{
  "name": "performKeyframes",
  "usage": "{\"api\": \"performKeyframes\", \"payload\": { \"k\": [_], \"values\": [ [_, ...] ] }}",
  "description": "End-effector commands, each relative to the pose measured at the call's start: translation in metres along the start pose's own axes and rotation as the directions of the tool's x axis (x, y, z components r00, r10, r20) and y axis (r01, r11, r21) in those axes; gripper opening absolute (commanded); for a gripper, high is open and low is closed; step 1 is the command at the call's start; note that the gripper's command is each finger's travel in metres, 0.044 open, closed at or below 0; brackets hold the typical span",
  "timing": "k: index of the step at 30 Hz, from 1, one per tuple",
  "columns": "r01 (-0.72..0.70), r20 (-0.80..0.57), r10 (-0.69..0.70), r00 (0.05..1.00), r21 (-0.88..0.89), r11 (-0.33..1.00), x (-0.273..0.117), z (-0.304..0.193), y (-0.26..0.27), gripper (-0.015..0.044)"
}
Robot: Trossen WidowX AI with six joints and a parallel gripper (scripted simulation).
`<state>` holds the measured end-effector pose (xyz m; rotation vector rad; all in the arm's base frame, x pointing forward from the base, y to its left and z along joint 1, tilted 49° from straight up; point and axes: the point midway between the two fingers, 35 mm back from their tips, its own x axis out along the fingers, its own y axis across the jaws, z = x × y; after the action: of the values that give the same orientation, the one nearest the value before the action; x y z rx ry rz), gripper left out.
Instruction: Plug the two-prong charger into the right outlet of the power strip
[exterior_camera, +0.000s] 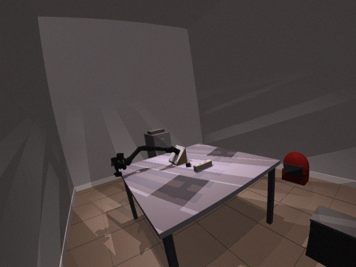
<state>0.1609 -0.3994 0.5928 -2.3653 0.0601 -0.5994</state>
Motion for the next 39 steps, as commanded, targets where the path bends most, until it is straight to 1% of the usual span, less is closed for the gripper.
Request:
{"api": "performKeyframes", "payload": {
  "k": [1,2,5,10,19,28,39],
  "values": [
    [0.000,0.000,0.000,1.000,0.002,1.000,0.000,0.000,0.000,0.0426],
    [0.000,-0.001,0.000,1.000,0.008,1.000,0.001,0.001,0.001,0.0440],
    [0.003,-0.007,-0.002,1.000,0.052,0.999,0.007,0.004,0.005,0.0440],
    [0.005,-0.022,-0.001,1.000,0.173,0.985,0.023,0.015,0.017,0.0440],
    [-0.004,-0.039,0.020,0.999,0.383,0.924,0.053,0.042,0.040,0.0440],
    [-0.032,-0.038,0.065,0.997,0.572,0.819,0.082,0.077,0.064,0.0440],
    [-0.091,-0.004,0.144,0.990,0.756,0.648,0.113,0.132,0.090,0.0440]
  ]
}}
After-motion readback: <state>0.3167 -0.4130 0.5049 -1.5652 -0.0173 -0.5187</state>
